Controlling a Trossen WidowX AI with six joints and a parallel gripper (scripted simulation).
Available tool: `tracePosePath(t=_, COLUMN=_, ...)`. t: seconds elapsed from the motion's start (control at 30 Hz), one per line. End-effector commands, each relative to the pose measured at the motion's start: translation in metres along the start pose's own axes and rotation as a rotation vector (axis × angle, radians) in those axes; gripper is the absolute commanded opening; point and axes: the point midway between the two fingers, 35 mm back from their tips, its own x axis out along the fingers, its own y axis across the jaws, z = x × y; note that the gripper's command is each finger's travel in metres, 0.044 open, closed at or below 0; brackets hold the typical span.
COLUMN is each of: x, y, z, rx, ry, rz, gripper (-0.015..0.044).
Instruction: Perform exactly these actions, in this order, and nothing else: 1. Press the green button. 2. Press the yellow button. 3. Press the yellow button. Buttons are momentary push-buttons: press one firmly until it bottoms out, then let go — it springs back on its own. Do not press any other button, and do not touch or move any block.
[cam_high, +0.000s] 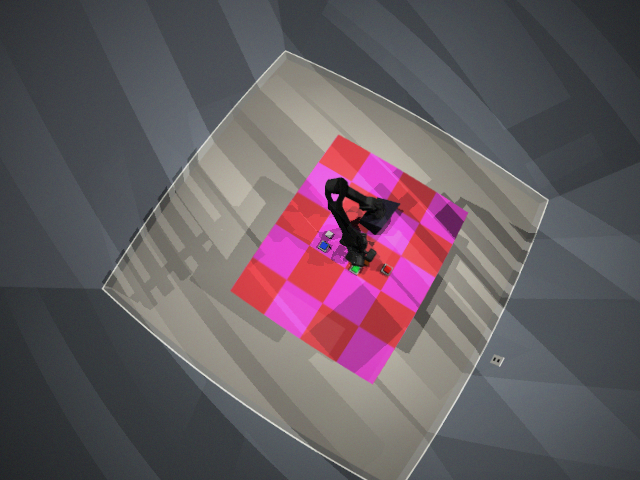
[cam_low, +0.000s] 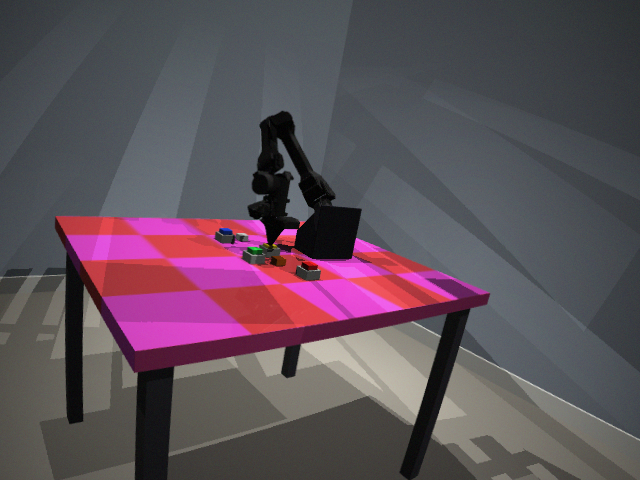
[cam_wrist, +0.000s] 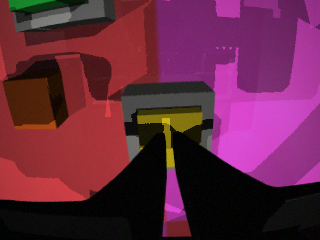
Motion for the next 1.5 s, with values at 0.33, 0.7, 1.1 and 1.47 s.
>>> tracePosePath(t=0.33, x=-0.032, y=0.000, z=-0.001, rx=-0.005, ry=0.001, rz=-0.004, gripper=0.0020)
tracePosePath(t=0.7, x=-0.021, y=0.000, z=0.000, rx=-0.005, ry=0.001, rz=-0.004, gripper=0.0020)
tracePosePath(t=1.1, x=-0.002, y=-0.001, z=-0.001, rx=-0.005, ry=0.001, rz=-0.005, gripper=0.0020)
tracePosePath(t=1.47, x=0.001, y=-0.001, z=-0.001, rx=-0.005, ry=0.001, rz=-0.006, gripper=0.0020)
